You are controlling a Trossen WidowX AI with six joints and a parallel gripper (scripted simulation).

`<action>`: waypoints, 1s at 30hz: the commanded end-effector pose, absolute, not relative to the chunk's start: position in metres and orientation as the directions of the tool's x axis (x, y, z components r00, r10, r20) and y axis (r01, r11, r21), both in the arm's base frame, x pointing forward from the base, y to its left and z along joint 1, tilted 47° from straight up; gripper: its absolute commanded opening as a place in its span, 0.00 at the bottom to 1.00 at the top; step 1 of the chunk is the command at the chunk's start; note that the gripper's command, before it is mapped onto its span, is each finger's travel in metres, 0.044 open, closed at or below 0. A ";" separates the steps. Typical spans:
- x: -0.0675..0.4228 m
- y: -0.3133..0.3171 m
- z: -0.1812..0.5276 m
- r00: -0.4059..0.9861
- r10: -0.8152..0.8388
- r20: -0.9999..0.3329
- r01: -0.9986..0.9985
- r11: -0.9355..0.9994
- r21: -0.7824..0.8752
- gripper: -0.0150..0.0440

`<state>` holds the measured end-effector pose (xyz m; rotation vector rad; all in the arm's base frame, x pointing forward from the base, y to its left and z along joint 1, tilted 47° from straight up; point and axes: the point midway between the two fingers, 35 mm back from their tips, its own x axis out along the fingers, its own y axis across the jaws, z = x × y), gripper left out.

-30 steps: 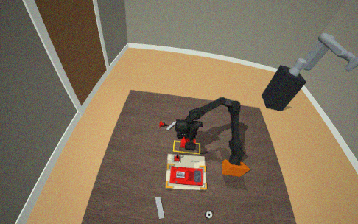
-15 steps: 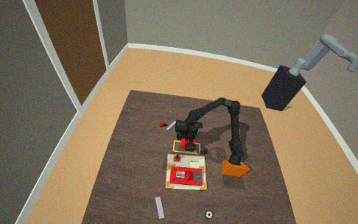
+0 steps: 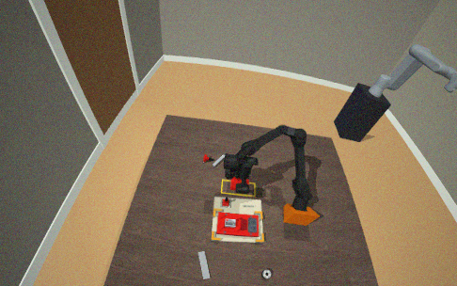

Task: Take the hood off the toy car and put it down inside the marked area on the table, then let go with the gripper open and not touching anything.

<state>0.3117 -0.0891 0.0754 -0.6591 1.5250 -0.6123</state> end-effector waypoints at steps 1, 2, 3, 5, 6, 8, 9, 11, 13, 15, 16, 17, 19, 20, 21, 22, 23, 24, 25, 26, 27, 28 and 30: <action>0.311 -0.092 0.074 -0.034 -0.726 -0.687 -0.051 0.687 -0.724 0.25; 0.311 -0.092 0.073 -0.034 -0.726 -0.687 -0.051 0.687 -0.725 0.25; 0.311 -0.093 0.073 -0.034 -0.726 -0.687 -0.051 0.687 -0.725 0.25; 0.311 -0.093 0.072 -0.034 -0.726 -0.686 -0.050 0.687 -0.725 0.25; 0.311 -0.094 0.072 -0.034 -0.726 -0.686 -0.050 0.687 -0.725 0.25; 0.310 -0.095 0.071 -0.034 -0.727 -0.686 -0.050 0.687 -0.725 0.25; 0.310 -0.095 0.071 -0.034 -0.727 -0.686 -0.050 0.687 -0.725 0.25; 0.310 -0.096 0.070 -0.034 -0.727 -0.686 -0.050 0.687 -0.725 0.25; 0.310 -0.097 0.069 -0.034 -0.727 -0.686 -0.050 0.687 -0.725 0.25; 0.310 -0.098 0.069 -0.034 -0.727 -0.686 -0.050 0.686 -0.725 0.25; 0.310 -0.098 0.068 -0.034 -0.727 -0.686 -0.050 0.686 -0.726 0.25; 0.310 -0.099 0.068 -0.034 -0.727 -0.685 -0.050 0.686 -0.726 0.25; 0.309 -0.099 0.067 -0.034 -0.728 -0.685 -0.050 0.686 -0.726 0.25; 0.309 -0.100 0.067 -0.034 -0.728 -0.685 -0.050 0.686 -0.726 0.25; 0.309 -0.100 0.066 -0.034 -0.728 -0.685 -0.050 0.686 -0.726 0.25; 0.309 -0.101 0.066 -0.034 -0.728 -0.685 -0.050 0.686 -0.726 0.25; 0.309 -0.101 0.066 -0.034 -0.728 -0.685 -0.050 0.686 -0.726 0.25; 0.309 -0.102 0.065 -0.034 -0.728 -0.685 -0.050 0.686 -0.726 0.25; 0.309 -0.102 0.065 -0.034 -0.728 -0.685 -0.050 0.685 -0.726 0.25; 0.309 -0.102 0.065 -0.034 -0.728 -0.685 -0.050 0.685 -0.726 0.25; 0.309 -0.103 0.064 -0.034 -0.728 -0.684 -0.050 0.685 -0.727 0.25; 0.309 -0.103 0.064 -0.034 -0.728 -0.684 -0.050 0.685 -0.727 0.25; 0.308 -0.104 0.063 -0.034 -0.728 -0.684 -0.050 0.685 -0.727 0.25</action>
